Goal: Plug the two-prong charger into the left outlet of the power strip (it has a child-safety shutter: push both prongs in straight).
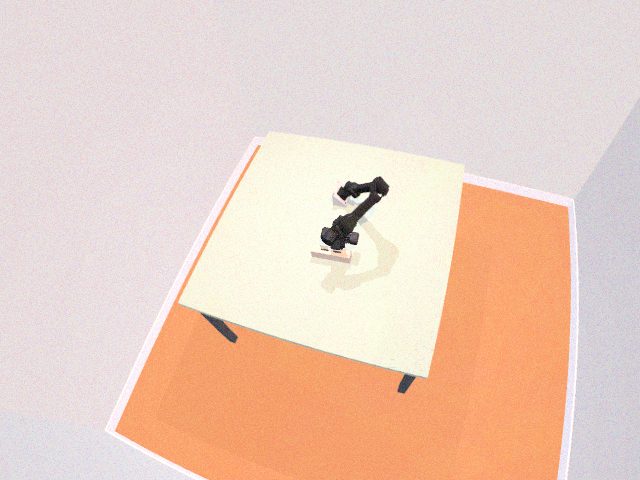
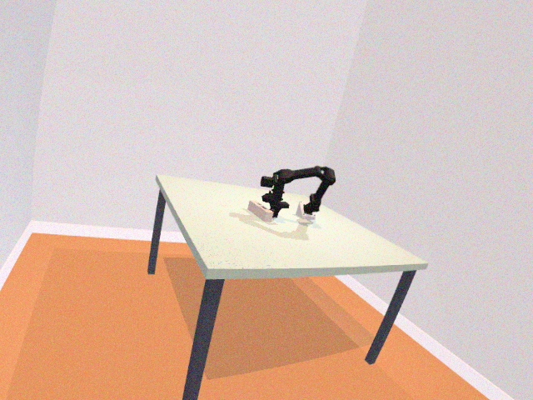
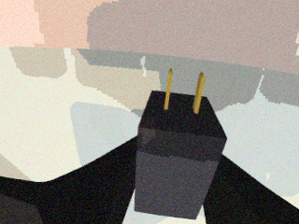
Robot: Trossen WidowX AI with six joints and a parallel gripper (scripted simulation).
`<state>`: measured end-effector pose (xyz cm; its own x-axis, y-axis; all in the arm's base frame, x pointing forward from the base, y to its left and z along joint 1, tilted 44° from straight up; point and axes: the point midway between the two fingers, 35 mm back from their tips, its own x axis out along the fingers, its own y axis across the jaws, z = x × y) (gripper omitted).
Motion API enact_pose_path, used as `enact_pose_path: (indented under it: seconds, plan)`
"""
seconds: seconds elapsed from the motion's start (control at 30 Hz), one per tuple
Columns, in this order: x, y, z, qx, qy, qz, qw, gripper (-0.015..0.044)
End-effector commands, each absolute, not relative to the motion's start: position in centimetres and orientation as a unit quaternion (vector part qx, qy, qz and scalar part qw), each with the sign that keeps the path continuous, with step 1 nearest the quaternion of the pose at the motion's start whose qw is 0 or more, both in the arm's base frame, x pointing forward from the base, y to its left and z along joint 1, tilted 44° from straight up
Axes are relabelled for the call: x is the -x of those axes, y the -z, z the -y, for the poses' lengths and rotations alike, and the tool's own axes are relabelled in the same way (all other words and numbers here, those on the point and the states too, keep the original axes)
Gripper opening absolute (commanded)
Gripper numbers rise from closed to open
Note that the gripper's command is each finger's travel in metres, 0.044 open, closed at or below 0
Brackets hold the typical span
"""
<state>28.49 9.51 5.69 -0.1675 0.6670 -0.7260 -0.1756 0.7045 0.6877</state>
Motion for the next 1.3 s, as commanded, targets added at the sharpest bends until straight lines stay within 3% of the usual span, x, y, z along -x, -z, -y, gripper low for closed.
enact_pose_path:
  seconds: [0.0, 1.27]
  plan:
    - [-28.66, -5.81, -9.59, -0.182, -0.340, -0.683, 0.620, 0.0000]
    - [-28.97, -5.84, -9.65, -0.182, -0.340, -0.683, 0.620, 0.0000]
